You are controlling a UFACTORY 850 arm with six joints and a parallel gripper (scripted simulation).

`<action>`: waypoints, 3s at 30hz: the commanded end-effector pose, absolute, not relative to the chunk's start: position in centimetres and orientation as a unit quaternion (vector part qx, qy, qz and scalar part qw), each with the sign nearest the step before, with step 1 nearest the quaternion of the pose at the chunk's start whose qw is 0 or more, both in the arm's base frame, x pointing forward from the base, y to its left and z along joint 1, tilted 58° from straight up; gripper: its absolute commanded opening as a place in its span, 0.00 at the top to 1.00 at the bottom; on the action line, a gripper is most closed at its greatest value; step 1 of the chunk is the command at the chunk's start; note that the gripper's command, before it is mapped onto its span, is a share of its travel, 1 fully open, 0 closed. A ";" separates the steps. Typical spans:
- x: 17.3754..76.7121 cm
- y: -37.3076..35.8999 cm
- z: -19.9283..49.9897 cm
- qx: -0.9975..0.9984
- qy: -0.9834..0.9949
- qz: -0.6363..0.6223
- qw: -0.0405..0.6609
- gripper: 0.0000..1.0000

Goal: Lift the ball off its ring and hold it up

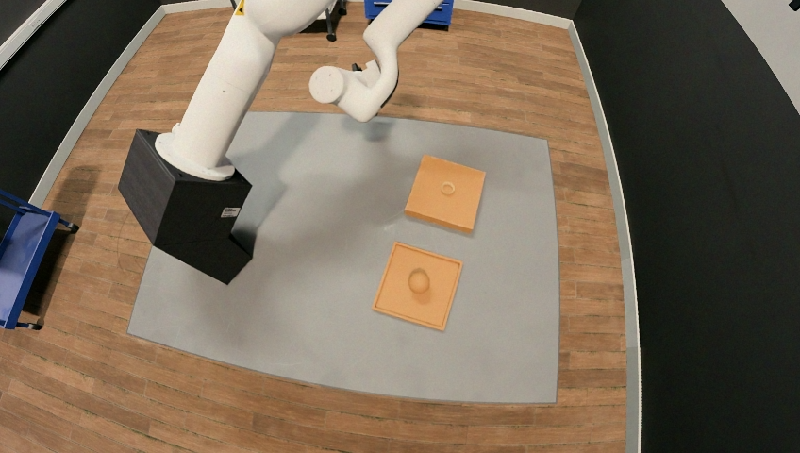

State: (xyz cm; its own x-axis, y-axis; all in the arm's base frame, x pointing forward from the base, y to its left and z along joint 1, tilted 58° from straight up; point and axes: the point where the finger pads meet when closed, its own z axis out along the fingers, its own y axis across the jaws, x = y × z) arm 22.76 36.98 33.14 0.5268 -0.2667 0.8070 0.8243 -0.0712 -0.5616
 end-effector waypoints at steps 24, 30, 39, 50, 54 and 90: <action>24.5 35.3 31.6 -0.603 -0.256 -0.432 0.620 0.00; 29.9 29.5 27.2 -0.627 -0.344 -0.450 0.535 0.00; 36.5 21.5 21.2 -0.649 -0.486 -0.469 0.350 0.00; 45.4 11.7 14.4 -0.632 -0.604 -0.454 0.174 0.00; 49.1 7.7 11.2 -0.632 -0.604 -0.454 0.174 0.00; 60.1 9.3 -0.3 -0.631 -0.604 -0.454 0.174 1.00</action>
State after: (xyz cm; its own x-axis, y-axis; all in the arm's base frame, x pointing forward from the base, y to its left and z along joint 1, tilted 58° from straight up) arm 60.03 9.32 -0.27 -0.1430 0.6046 0.7836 0.9205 -0.2095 0.3297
